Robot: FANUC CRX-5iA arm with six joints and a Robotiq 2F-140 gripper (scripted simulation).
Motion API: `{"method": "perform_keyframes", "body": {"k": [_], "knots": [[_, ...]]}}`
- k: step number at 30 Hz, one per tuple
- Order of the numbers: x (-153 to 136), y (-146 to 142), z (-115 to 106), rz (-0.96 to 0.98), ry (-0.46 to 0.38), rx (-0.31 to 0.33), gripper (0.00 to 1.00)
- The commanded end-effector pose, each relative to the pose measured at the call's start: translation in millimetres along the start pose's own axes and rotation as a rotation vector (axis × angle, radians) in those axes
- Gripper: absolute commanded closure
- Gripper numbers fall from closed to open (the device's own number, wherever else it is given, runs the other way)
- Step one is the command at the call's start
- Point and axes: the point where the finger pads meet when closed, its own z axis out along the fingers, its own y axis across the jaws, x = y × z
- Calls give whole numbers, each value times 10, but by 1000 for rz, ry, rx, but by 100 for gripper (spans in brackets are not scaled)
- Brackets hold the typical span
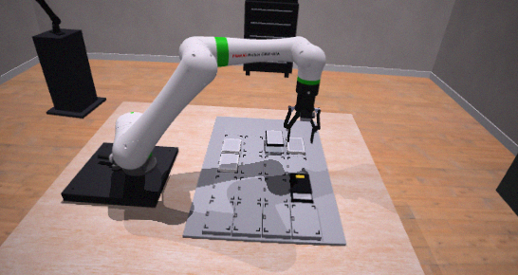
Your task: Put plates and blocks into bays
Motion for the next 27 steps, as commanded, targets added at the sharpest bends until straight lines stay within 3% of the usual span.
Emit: {"method": "perform_keyframes", "body": {"k": [1, 27], "knots": [[70, -8, 8, -1, 0, 4, 30], [974, -33, 330, -1, 0, 4, 30]]}}
